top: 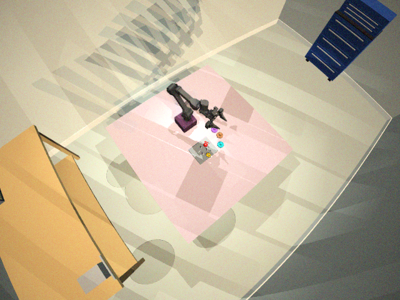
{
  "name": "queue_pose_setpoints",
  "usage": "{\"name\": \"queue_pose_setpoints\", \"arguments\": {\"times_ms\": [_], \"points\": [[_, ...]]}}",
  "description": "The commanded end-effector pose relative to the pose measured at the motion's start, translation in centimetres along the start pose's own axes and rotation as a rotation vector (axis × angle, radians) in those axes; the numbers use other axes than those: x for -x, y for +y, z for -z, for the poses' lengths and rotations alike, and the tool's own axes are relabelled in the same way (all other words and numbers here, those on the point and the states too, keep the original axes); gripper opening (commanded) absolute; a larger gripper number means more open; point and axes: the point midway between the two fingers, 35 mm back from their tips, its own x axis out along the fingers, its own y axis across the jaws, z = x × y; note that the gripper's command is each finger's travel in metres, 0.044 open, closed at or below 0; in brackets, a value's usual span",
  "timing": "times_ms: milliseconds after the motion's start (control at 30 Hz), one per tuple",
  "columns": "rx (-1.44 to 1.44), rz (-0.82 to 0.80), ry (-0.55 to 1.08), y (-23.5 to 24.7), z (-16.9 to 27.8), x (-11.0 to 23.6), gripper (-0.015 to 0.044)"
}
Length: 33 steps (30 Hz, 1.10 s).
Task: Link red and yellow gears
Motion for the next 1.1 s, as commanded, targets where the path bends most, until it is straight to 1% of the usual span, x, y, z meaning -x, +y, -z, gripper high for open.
{"name": "queue_pose_setpoints", "arguments": {"times_ms": [0,33,67,200,367,533,633,733,767,967,1067], "points": [[-0.004,-0.003,0.011,0.1,0.2,-0.1,0.0426],[-0.017,-0.012,0.045,0.4,1.0,-0.5,0.044],[-0.038,-0.025,0.101,0.9,2.2,-1.0,0.044],[-0.126,-0.071,0.377,3.4,8.4,-2.4,0.044],[-0.213,-0.092,0.73,6.9,15.8,-2.0,0.044],[-0.25,-0.049,1.09,10.0,22.5,0.7,0.044],[-0.238,0.021,1.322,11.5,26.1,3.6,0.044],[-0.199,0.118,1.523,12.4,28.9,6.7,0.044],[-0.189,0.137,1.556,12.5,29.3,7.2,0.044],[-0.185,0.144,1.567,11.8,29.5,7.6,0.044],[-0.185,0.144,1.567,11.8,30.8,7.6,0.044]]}}
